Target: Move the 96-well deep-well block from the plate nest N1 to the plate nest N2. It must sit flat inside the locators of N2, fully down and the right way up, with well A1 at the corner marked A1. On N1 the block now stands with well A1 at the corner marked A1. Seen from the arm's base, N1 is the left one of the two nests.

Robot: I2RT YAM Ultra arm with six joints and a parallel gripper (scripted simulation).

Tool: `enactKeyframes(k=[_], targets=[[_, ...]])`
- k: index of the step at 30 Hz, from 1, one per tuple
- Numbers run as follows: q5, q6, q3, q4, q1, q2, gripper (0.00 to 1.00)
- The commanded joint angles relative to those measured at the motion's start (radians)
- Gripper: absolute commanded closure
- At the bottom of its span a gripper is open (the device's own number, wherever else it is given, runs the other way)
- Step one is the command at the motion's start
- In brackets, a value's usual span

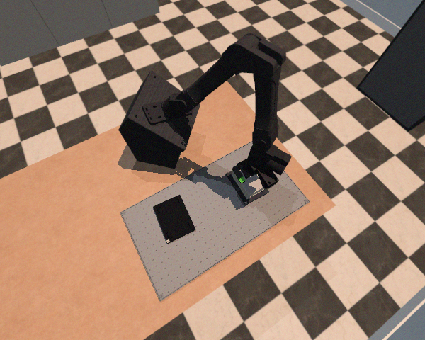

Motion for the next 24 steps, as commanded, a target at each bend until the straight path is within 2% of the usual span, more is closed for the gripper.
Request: enactKeyframes(k=[1,24], targets=[[0.009,0.005,0.001,0.03,0.0,0.006,0.0],[0.024,0.027,0.011,0.148,0.026,0.129,0.0]])
